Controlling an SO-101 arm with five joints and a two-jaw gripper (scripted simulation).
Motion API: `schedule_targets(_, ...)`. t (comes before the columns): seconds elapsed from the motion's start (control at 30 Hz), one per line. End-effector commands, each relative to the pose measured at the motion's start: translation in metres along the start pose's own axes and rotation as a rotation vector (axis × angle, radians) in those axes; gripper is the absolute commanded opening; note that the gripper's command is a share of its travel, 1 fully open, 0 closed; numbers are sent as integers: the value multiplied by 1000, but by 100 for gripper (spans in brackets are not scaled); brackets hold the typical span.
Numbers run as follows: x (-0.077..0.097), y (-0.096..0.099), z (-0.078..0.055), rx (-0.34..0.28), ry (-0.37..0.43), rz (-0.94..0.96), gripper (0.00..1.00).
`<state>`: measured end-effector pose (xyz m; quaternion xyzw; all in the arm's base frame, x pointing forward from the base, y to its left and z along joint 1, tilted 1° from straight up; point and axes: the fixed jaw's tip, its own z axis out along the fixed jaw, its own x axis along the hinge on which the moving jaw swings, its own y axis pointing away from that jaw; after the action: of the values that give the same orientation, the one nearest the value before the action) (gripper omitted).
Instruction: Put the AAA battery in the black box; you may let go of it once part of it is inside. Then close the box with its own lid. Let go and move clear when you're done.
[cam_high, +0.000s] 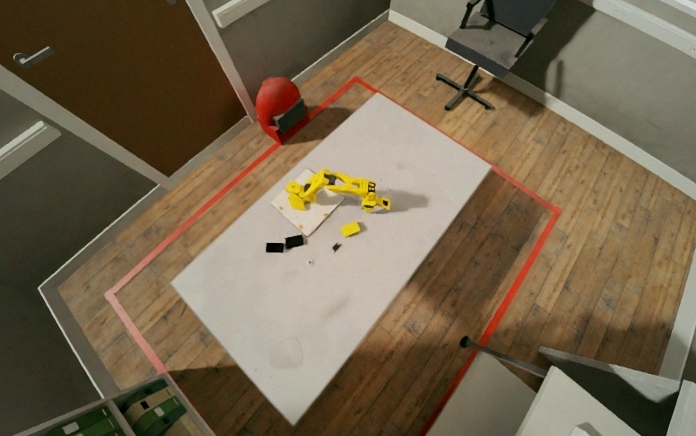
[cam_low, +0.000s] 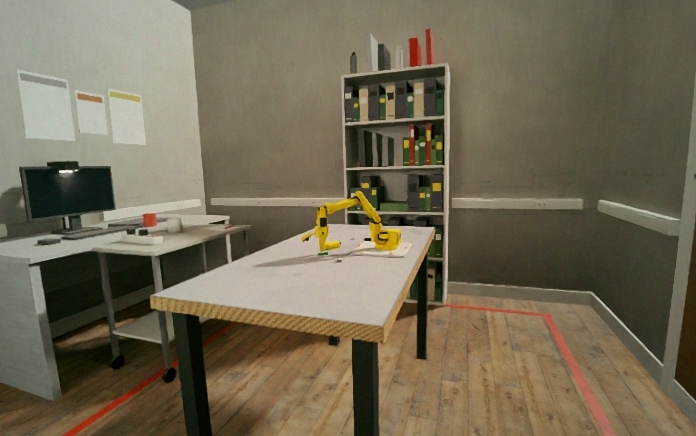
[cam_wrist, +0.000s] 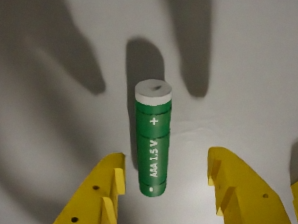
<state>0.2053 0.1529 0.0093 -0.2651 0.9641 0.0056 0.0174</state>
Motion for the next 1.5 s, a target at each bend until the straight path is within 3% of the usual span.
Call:
schedule_targets(0.0, 5, 0, 6, 1, 26, -10, 15)
schedule_targets(0.57, 7, 0, 15, 1, 26, -10, 15)
schedule_targets(1.47, 7, 0, 15, 1, 26, -10, 14)
